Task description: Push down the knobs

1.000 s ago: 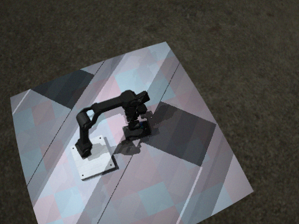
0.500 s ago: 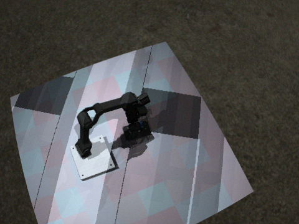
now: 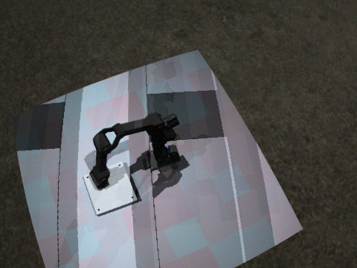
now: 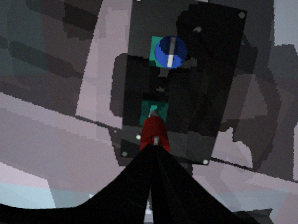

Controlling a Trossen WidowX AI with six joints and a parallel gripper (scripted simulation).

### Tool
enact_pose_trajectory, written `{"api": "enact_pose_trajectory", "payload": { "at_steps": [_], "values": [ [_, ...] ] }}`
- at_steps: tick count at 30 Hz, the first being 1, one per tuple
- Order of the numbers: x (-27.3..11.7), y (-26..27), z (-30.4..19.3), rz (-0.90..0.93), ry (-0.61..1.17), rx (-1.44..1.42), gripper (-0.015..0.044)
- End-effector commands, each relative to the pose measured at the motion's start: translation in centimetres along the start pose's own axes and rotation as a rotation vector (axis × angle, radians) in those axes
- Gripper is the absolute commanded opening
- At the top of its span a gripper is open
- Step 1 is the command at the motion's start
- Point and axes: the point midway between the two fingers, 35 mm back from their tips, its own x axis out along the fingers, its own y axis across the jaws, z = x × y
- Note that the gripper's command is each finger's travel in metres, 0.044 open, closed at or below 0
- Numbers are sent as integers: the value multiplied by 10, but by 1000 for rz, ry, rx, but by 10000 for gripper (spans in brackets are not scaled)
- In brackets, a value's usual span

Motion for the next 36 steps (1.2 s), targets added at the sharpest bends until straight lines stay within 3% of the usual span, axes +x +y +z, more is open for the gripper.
{"api": "enact_pose_trajectory", "payload": {
  "at_steps": [1,36],
  "values": [
    [2,-1,-2,-6,5,3,0],
    [9,-1,-2,-6,5,3,0]
  ]
}}
